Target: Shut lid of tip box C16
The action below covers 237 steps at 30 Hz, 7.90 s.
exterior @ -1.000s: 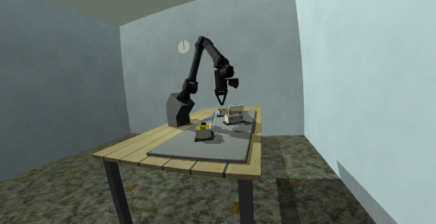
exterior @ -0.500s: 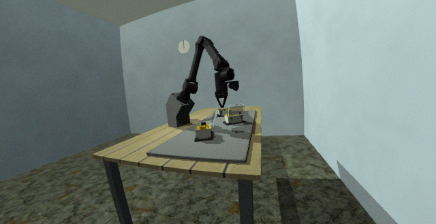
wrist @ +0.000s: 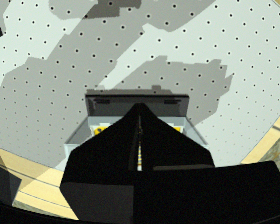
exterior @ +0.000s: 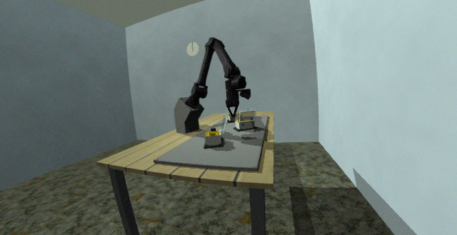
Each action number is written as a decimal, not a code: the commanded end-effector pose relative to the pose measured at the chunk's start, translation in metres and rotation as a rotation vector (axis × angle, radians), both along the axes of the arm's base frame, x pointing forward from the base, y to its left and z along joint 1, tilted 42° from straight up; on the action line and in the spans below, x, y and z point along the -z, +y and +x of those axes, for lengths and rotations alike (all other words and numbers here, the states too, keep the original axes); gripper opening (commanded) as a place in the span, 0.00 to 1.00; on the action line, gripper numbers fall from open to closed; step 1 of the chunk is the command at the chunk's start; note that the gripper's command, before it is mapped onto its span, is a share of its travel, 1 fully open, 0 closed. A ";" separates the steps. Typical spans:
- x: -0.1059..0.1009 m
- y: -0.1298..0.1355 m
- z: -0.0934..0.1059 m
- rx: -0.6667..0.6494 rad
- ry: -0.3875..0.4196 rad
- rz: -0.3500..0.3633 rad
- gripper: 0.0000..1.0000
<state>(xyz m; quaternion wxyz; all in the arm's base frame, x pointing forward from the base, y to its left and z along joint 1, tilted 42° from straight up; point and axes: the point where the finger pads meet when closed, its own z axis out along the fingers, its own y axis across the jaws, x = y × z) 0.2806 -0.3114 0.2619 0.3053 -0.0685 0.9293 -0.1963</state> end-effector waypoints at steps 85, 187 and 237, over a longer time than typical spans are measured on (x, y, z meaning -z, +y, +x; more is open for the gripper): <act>0.018 -0.012 -0.025 0.006 -0.013 -0.026 0.00; 0.049 -0.021 -0.079 0.000 -0.004 -0.017 0.00; -0.007 -0.014 -0.109 0.002 -0.007 -0.038 0.00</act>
